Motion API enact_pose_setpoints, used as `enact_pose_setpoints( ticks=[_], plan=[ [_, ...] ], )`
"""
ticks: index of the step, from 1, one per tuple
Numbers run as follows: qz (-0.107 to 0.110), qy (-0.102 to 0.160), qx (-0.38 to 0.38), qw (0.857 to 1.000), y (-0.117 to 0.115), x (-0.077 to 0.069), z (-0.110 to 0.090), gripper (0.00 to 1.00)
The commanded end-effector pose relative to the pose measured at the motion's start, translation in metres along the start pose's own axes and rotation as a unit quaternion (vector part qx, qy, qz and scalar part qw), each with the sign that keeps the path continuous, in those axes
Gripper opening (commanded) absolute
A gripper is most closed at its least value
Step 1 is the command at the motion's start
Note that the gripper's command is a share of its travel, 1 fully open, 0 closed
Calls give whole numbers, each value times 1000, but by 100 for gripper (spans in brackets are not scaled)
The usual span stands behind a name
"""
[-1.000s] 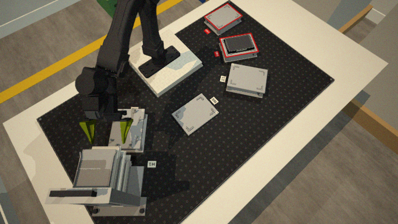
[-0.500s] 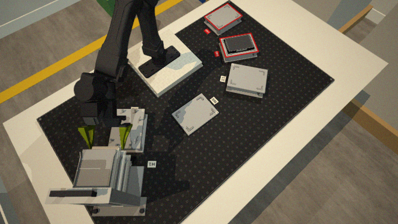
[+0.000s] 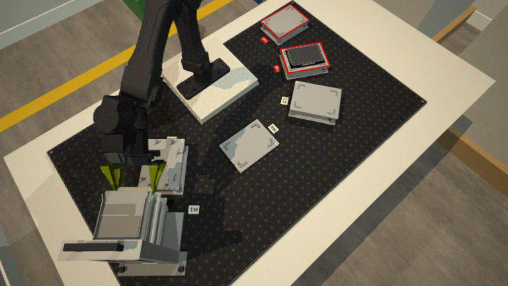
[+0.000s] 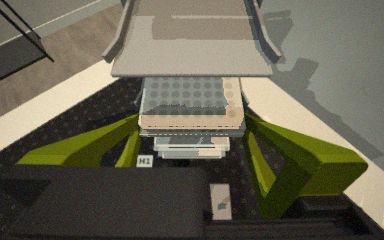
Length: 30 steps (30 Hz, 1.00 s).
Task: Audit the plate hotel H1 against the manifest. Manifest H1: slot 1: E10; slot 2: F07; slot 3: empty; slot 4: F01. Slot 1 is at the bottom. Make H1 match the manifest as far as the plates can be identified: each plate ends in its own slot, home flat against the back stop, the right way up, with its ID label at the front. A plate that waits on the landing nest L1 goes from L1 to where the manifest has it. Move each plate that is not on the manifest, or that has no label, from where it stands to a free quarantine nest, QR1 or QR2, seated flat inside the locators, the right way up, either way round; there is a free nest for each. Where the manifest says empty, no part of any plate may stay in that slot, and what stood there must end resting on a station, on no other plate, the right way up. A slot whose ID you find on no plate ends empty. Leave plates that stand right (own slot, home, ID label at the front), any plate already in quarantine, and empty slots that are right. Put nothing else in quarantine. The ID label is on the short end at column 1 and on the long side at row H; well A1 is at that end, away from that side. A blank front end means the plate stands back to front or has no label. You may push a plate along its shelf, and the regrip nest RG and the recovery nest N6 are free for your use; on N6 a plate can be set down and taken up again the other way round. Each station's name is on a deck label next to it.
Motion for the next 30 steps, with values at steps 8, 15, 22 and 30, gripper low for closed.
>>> enact_pose_setpoints(
  ticks=[8, 15, 22, 30],
  plan=[
    [-2, -7, -2, 1000, 0, -2, 5, 86],
    [-2, -7, -2, 1000, 0, -2, 5, 86],
    [-2, -7, -2, 1000, 0, -3, 4, 86],
    [-2, -7, -2, 1000, 0, -12, -1, 86]
  ],
)
Point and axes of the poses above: the point where the finger pads meet when closed, its own x axis out along the fingers, its own y axis across the jaws, z = x × y, the point moved 10 cm from there along -x, back along the fingers, and after that the axes turned 6 degrees about -x, right-handed, at the moved point
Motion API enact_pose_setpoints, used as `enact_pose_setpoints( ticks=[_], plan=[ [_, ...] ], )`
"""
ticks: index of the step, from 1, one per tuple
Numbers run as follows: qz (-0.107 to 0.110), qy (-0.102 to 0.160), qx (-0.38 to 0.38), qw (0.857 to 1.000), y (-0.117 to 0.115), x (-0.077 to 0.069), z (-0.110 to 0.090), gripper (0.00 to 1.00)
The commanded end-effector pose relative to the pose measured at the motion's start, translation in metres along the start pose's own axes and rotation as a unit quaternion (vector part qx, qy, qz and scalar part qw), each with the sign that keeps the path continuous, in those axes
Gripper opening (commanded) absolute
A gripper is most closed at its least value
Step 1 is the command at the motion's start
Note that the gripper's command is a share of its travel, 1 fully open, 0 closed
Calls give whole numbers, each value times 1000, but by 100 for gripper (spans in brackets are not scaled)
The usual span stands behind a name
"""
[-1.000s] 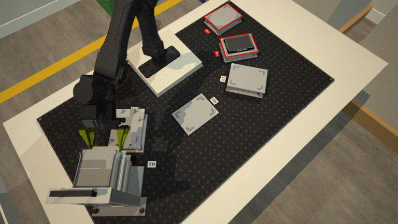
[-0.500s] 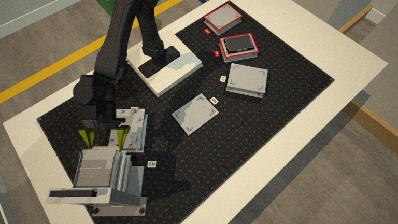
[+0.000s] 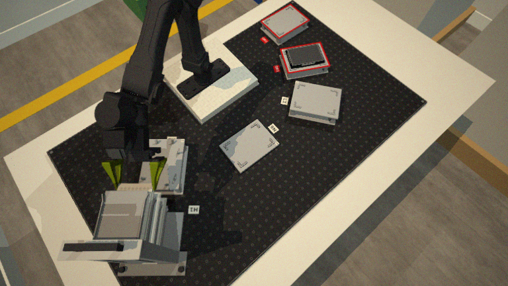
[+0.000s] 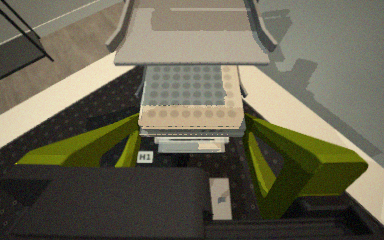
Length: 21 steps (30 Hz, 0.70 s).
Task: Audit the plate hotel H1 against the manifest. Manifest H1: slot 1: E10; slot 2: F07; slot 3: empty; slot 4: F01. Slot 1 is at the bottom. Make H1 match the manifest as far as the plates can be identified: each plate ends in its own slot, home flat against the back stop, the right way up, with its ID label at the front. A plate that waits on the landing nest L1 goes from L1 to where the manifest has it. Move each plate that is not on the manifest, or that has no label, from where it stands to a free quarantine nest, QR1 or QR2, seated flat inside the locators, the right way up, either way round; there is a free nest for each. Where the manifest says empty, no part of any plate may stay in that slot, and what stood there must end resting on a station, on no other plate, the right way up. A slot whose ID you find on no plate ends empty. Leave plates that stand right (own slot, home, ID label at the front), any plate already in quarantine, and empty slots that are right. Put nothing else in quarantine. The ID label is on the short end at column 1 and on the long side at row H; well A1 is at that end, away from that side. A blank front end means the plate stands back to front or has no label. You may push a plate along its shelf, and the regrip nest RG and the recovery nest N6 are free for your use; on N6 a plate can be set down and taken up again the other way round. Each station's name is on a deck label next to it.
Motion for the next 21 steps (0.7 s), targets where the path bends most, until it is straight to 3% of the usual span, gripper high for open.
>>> enact_pose_setpoints(
  ticks=[1, 21],
  plan=[
    [0, -7, -3, 1000, -1, -6, 3, 86],
    [0, -7, -3, 1000, 0, -24, -8, 86]
  ],
)
Point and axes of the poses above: the point where the finger pads meet when closed, its own x axis out along the fingers, its own y axis across the jaws, z = x × y, the point moved 10 cm from there along -x, back along the fingers, and after that the axes turned 6 degrees about -x, right-handed, at the moved point
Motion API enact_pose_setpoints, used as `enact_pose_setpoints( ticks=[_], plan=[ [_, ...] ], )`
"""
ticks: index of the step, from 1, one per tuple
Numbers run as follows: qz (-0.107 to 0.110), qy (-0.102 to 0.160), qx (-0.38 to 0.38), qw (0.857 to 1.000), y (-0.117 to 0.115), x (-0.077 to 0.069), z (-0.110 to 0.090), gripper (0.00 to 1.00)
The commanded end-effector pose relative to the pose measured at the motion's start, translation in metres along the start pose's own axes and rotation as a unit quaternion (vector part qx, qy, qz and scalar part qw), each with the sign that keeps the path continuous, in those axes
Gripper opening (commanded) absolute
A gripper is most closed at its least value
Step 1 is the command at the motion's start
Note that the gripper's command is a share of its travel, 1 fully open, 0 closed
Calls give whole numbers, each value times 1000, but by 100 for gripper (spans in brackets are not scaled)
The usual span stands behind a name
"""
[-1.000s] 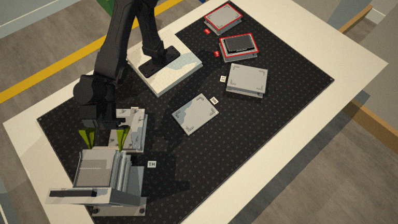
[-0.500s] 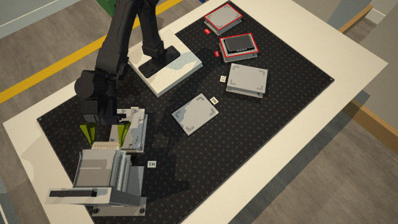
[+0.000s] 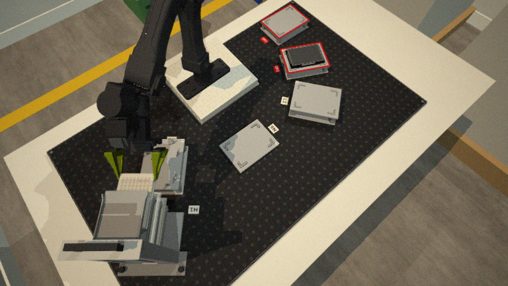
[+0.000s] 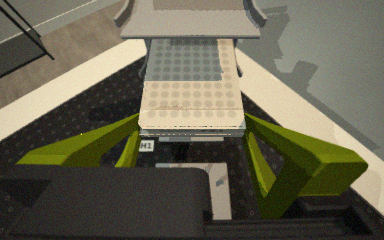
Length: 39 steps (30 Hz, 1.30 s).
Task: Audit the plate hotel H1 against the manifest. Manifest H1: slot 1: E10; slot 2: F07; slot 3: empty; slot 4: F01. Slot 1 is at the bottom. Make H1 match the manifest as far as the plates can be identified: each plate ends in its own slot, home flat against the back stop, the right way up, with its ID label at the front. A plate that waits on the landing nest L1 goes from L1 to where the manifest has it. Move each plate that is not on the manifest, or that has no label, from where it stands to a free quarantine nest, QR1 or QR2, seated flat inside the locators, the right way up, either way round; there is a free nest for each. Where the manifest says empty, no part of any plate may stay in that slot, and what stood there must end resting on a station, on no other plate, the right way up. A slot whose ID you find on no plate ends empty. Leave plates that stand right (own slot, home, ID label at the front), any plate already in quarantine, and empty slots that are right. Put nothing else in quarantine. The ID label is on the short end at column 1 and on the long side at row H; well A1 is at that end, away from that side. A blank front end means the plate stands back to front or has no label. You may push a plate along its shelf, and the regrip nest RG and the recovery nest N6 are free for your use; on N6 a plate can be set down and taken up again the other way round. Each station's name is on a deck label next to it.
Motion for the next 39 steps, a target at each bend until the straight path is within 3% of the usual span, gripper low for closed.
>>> enact_pose_setpoints(
  ticks=[1, 39],
  plan=[
    [1, -7, -3, 1000, 0, -4, 3, 86],
    [1, -7, -3, 1000, 2, -43, -19, 86]
  ],
)
Point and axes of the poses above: the point where the finger pads meet when closed, its own x axis out along the fingers, its own y axis across the jaws, z = x × y, the point moved 10 cm from there along -x, back along the fingers, and after that the axes turned 6 degrees about -x, right-handed, at the moved point
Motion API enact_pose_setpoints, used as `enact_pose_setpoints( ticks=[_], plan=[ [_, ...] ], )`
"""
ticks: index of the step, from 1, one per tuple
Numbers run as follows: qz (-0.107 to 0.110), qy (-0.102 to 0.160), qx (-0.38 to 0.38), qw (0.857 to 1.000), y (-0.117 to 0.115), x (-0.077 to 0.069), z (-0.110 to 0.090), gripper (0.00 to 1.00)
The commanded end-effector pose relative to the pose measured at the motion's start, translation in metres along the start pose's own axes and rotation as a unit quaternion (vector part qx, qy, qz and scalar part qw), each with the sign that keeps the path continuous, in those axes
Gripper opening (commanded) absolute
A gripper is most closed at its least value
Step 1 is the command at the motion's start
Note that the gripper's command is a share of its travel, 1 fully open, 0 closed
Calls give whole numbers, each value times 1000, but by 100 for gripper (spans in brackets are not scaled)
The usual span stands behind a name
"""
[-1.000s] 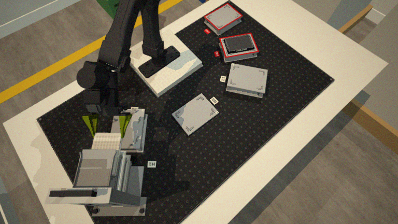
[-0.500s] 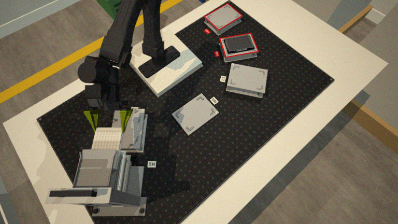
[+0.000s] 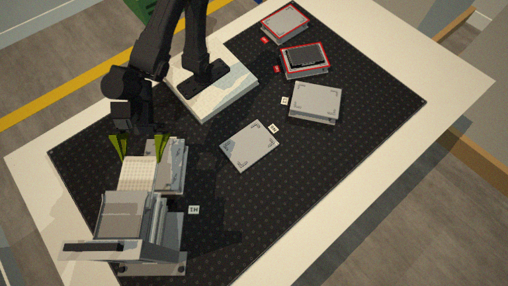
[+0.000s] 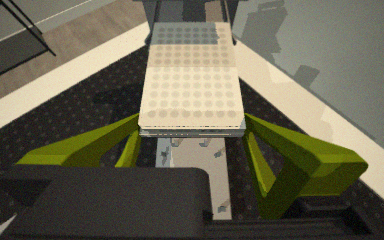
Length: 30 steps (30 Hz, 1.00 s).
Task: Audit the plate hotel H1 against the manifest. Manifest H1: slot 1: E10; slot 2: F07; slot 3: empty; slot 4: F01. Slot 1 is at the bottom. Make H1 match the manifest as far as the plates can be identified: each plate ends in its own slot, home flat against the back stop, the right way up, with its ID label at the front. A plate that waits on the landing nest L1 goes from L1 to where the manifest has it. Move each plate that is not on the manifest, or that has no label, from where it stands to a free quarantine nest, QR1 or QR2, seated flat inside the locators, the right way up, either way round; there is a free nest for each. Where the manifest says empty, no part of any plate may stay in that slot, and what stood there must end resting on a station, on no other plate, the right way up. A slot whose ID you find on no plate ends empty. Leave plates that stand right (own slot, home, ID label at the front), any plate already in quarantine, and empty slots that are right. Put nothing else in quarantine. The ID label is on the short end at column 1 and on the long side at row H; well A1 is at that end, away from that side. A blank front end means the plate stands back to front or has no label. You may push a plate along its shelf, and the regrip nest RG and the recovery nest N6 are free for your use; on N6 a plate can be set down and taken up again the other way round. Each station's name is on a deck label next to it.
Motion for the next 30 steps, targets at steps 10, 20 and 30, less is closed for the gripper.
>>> enact_pose_setpoints(
  ticks=[10, 20, 30],
  plan=[
    [0, -7, -3, 1000, 0, -16, -3, 86],
    [0, -7, -3, 1000, 1, -26, -9, 86],
    [0, -7, -4, 1000, 1, -35, -14, 86]
  ],
)
Point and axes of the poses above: the point where the finger pads meet when closed, its own x axis out along the fingers, its own y axis across the jaws, z = x × y, the point moved 10 cm from there along -x, back along the fingers, and after that the axes turned 6 degrees about -x, right-handed, at the moved point
